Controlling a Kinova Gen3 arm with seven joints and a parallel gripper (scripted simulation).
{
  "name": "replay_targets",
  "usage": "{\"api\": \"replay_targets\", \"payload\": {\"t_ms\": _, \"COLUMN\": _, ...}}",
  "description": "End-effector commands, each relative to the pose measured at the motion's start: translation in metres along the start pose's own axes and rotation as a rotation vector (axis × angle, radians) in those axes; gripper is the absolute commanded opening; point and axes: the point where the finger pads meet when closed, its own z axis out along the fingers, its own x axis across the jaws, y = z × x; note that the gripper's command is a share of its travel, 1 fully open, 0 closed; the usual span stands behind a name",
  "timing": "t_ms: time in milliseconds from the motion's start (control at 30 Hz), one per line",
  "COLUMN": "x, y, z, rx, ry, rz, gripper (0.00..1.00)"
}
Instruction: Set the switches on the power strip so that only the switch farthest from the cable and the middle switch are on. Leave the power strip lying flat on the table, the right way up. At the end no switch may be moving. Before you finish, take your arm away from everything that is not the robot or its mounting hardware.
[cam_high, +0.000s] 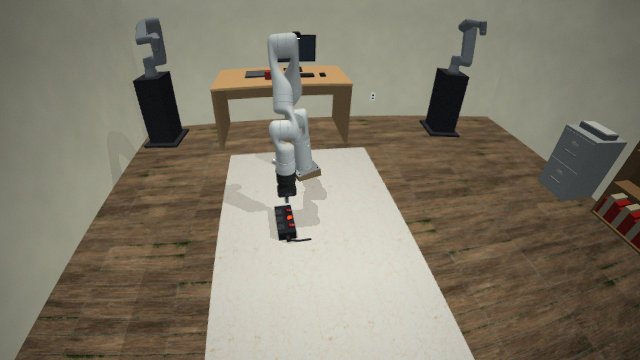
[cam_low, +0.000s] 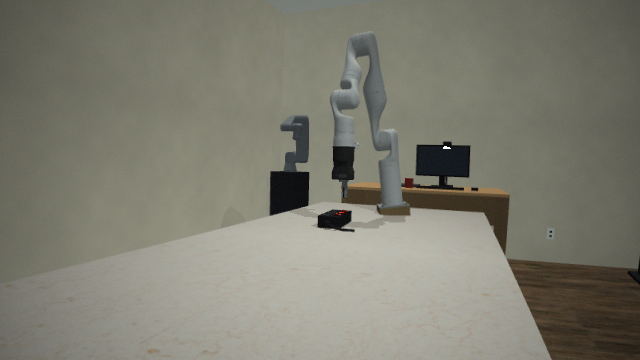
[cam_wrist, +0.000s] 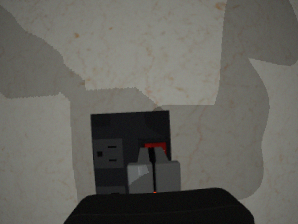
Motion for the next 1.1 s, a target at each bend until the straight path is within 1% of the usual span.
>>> {"api": "replay_targets", "payload": {"t_ms": 0, "x": -0.0001, "y": 0.0005, "z": -0.0005, "rx": -0.002, "ry": 0.000, "rz": 0.000, "gripper": 0.00}}
{"api": "replay_targets", "payload": {"t_ms": 1067, "x": -0.0002, "y": 0.0005, "z": 0.0023, "rx": -0.002, "ry": -0.001, "rz": 0.000, "gripper": 0.00}}
